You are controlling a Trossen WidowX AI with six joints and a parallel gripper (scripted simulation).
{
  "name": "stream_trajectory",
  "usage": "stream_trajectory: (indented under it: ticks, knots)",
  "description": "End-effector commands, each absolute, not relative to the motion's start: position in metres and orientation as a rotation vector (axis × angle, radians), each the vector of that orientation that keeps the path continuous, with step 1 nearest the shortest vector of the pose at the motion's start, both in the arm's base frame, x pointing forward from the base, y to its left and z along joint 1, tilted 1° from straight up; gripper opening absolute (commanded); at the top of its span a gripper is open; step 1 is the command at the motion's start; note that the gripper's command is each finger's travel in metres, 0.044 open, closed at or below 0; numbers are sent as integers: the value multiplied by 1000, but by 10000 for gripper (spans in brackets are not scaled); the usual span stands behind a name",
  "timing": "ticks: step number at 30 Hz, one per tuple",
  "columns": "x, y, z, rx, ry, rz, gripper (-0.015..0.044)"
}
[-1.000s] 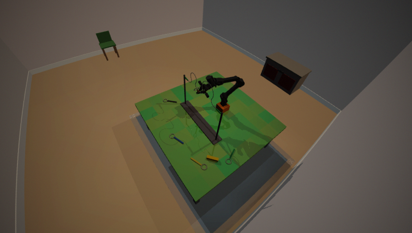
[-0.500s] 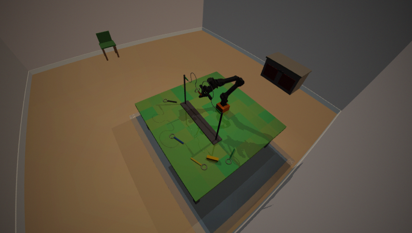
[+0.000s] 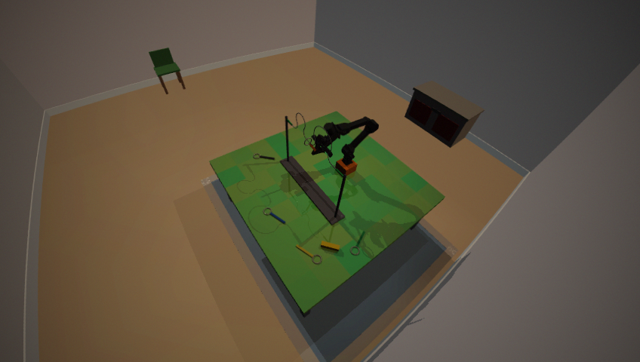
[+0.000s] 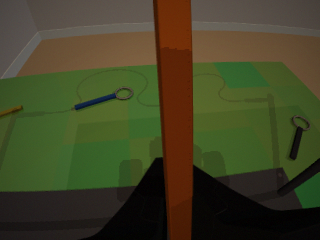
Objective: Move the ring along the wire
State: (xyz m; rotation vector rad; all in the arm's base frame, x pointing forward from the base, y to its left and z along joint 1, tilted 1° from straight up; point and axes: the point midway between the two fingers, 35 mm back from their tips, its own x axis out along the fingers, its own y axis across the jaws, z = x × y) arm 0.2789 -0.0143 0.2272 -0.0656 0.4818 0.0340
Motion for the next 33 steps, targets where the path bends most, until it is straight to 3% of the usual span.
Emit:
stream_trajectory:
  ticks: [1,33]
  knots:
    - [278,-8,228,-44,478,36,-150]
    - [274,55,232,231,481,112,-150]
